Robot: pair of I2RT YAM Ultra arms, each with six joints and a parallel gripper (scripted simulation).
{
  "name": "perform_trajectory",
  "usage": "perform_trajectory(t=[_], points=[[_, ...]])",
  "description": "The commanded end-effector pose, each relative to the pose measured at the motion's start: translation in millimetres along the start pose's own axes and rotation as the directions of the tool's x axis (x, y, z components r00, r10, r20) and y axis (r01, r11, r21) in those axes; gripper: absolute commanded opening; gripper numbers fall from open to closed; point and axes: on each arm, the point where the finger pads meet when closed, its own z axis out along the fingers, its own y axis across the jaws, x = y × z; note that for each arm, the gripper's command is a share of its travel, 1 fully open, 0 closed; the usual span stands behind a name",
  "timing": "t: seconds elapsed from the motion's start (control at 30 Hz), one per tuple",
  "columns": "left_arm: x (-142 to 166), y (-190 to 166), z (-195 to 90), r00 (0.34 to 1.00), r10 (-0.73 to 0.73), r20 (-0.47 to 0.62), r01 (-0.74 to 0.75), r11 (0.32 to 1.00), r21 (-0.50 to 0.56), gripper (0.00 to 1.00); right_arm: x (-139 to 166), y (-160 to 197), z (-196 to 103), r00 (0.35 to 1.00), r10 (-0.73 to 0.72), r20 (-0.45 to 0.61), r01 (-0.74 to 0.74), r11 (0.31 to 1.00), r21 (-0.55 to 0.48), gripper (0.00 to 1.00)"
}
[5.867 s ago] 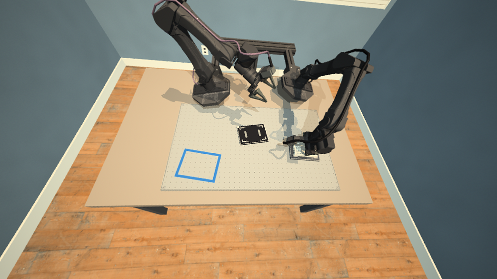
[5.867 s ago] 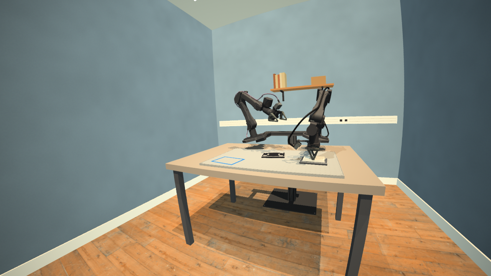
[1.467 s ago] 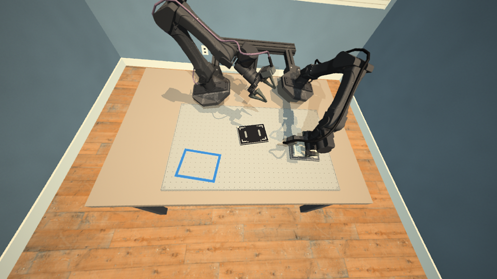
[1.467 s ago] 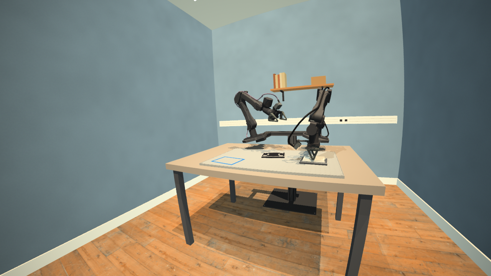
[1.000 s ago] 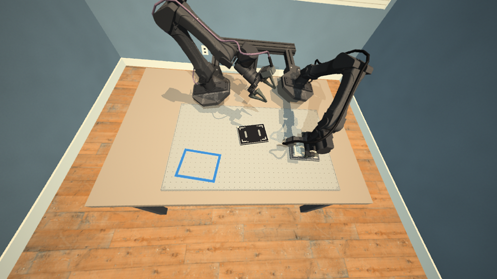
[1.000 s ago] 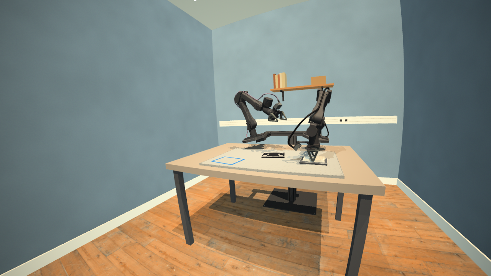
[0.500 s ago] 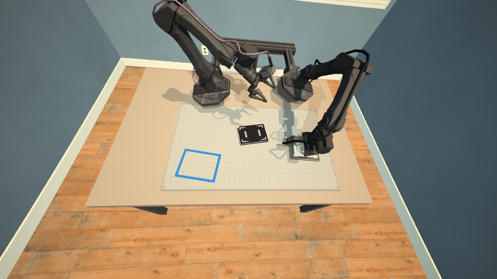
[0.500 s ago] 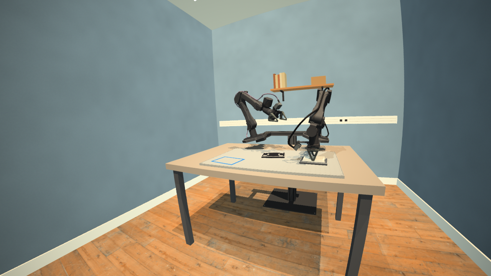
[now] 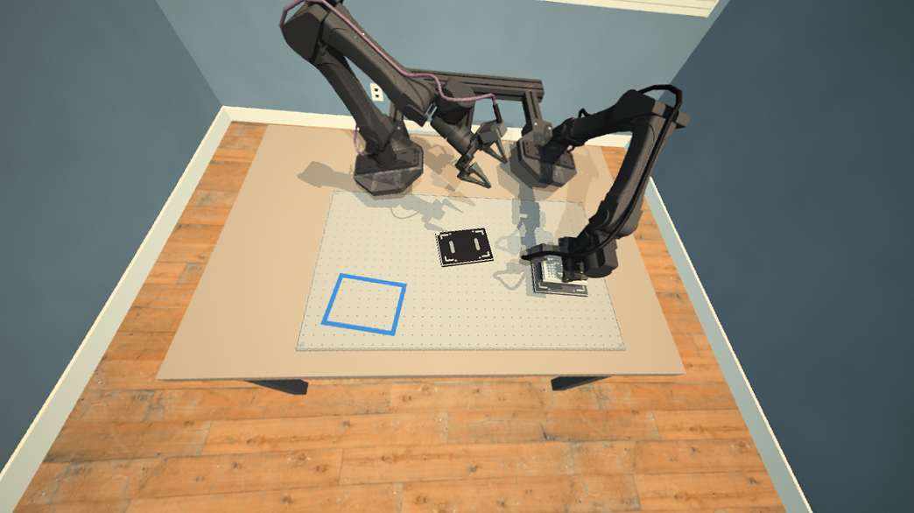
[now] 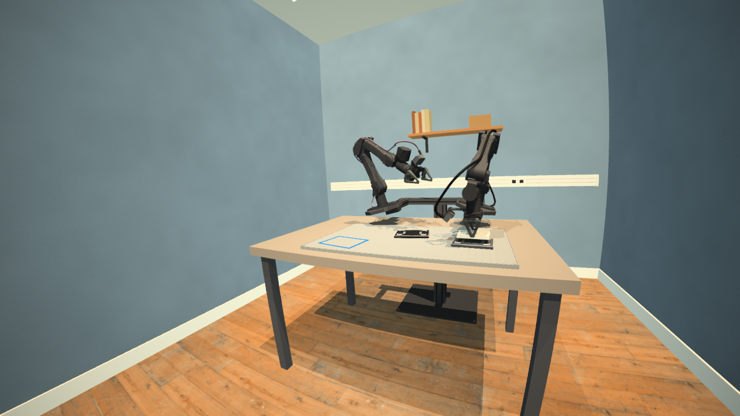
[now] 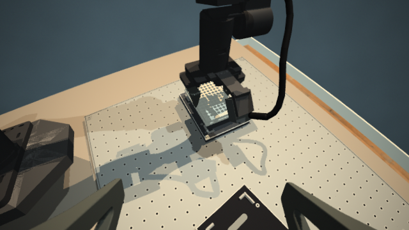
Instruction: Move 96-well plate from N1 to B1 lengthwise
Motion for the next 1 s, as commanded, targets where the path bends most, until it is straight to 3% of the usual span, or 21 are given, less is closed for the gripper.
perform_trajectory(t=[0.0,0.17,0.3,0.53,0.6,0.63,0.97], points=[[-4.4,12.2,-30.3,1.0,-0.007,0.016,0.008,0.999,-0.046,0.79,-2.8,-0.5,-3.0,1.0,0.005,0.01,-0.005,1.0,0.005,1.0],[-4.4,12.2,-30.3,1.0,-0.007,0.016,0.008,0.999,-0.046,0.79,0.0,-5.1,-4.2,1.0,-0.009,-0.005,0.009,1.0,0.004,1.0],[-4.4,12.2,-30.3,1.0,-0.007,0.016,0.008,0.999,-0.046,0.79,2.1,-33.4,-3.6,1.0,0.004,-0.024,-0.003,0.999,0.045,1.0],[-4.4,12.2,-30.3,1.0,-0.007,0.016,0.008,0.999,-0.046,0.79,14.8,-141.7,-18.6,0.992,0.115,-0.055,-0.099,0.967,0.236,1.0],[-4.4,12.2,-30.3,1.0,-0.007,0.016,0.008,0.999,-0.046,0.79,14.8,-141.7,-18.6,0.992,0.115,-0.055,-0.099,0.967,0.236,1.0],[-4.4,12.2,-30.3,1.0,-0.007,0.016,0.008,0.999,-0.046,0.79,19.4,-159.7,-23.8,0.989,0.138,-0.058,-0.118,0.956,0.27,1.0],[-1.8,10.1,-23.5,1.0,-0.004,0.006,0.004,0.999,-0.038,0.79,85.4,-305.6,-110.1,0.933,0.358,-0.044,-0.27,0.774,0.572,1.0]])
